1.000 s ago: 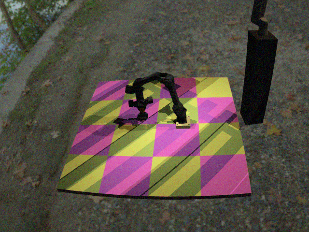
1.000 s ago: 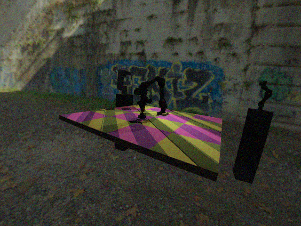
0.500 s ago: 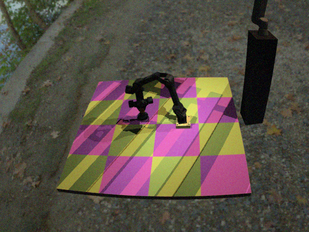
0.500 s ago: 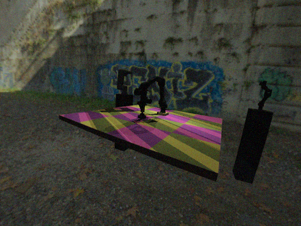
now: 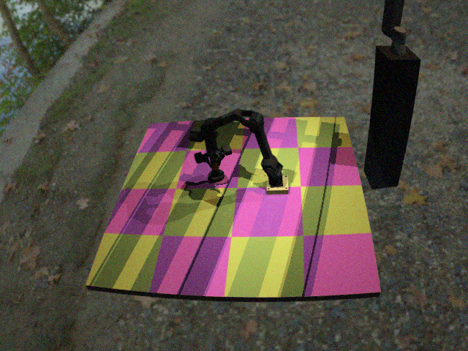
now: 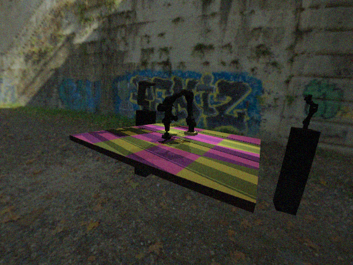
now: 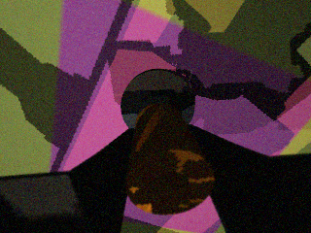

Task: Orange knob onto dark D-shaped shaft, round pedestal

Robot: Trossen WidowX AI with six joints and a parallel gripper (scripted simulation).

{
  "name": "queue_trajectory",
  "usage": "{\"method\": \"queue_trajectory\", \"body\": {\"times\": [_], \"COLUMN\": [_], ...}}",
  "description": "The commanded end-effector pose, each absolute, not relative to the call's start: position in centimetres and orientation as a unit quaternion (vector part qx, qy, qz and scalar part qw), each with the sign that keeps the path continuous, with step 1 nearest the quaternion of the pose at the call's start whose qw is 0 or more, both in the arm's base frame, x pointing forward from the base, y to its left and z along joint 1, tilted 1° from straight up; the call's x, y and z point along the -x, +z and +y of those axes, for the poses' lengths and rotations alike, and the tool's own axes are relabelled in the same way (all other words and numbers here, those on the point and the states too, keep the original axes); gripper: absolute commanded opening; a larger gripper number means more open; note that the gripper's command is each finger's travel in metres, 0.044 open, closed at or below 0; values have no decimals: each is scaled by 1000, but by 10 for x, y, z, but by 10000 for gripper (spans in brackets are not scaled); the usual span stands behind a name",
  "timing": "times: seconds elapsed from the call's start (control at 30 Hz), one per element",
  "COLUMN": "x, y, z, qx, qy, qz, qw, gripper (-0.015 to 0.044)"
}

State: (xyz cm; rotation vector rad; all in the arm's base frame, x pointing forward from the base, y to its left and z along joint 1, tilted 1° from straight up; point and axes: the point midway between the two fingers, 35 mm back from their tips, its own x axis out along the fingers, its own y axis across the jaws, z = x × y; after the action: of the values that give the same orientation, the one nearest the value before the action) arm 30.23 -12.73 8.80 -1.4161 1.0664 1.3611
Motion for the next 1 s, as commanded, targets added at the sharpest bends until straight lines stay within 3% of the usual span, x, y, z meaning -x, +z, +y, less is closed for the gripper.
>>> {"method": "queue_trajectory", "body": {"times": [0.0, 0.97], "x": [-306, -301], "y": [89, 87], "z": [-128, -126], "qx": [592, 592], "qy": [566, 566], "qz": [401, 401], "qw": [411, 411], "gripper": [0, 0]}}
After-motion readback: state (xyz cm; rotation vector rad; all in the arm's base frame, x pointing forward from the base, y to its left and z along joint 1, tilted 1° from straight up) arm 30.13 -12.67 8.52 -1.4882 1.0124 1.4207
